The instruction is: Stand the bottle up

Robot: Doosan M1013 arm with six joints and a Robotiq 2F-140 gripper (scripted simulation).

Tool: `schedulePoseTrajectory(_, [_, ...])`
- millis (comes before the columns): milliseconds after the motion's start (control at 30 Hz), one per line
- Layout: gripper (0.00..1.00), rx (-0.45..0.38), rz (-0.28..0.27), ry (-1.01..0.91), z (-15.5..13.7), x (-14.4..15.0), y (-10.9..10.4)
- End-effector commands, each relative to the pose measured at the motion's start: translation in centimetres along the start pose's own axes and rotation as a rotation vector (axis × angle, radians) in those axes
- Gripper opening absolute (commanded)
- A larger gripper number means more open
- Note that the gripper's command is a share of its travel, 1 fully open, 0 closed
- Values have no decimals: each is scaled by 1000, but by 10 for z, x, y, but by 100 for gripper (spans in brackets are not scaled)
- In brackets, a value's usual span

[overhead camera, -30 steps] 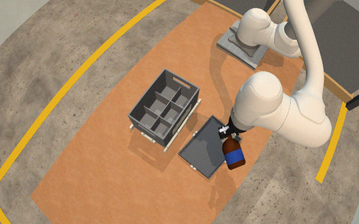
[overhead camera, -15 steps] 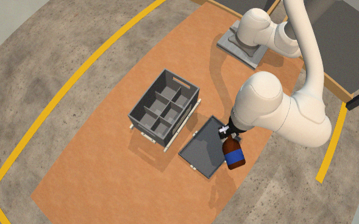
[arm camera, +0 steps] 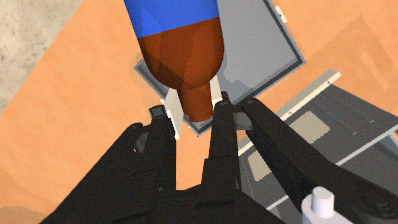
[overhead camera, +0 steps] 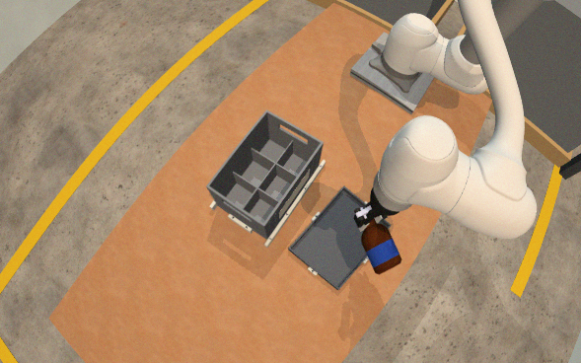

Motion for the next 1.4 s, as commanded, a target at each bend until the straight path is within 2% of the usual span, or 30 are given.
schedulePoseTrajectory(0, [10,1,1,-58,0,0,0])
schedulePoseTrajectory(400, [10,1,1,-154,0,0,0])
schedulePoseTrajectory(1367, [10,1,1,-156,0,0,0])
Point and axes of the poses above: the point where the finger pads meet when closed, its own y axis out along the fingers, its own x axis across the jaws, z = x × y, the point moved 6 cm from there along -y, back along the fingers, and after that the axes turned 6 degrees about y, right-handed, at the moved point
